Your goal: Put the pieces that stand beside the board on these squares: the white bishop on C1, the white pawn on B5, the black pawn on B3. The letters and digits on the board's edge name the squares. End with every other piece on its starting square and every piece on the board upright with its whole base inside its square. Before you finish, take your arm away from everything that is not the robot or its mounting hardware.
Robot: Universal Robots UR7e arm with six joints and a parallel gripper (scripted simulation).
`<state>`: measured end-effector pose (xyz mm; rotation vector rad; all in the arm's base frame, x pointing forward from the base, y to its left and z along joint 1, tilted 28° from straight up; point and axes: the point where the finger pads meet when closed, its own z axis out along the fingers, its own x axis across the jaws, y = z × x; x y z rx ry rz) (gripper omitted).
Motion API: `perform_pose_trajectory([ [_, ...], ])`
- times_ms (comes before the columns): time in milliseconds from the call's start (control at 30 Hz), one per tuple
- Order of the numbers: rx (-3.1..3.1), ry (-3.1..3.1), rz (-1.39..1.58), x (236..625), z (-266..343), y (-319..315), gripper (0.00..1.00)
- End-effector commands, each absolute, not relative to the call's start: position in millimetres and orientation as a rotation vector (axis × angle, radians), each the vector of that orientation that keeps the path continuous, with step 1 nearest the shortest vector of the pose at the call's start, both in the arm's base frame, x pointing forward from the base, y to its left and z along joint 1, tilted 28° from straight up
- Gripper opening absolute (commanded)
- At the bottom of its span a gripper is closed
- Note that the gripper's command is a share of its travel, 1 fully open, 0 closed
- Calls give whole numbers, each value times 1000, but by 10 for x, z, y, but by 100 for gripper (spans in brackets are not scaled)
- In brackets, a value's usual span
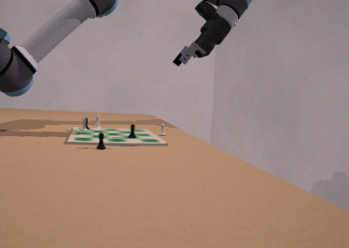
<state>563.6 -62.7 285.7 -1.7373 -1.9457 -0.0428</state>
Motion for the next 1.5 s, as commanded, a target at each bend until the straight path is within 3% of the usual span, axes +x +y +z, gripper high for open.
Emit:
perform_pose_trajectory([
  [0,-1780,-1974,-122,5444,2956,-557,100],
  [1033,-1934,-2124,-544,4091,2712,211,100],
  [1467,-1963,-2170,-654,3761,2440,457,100],
])
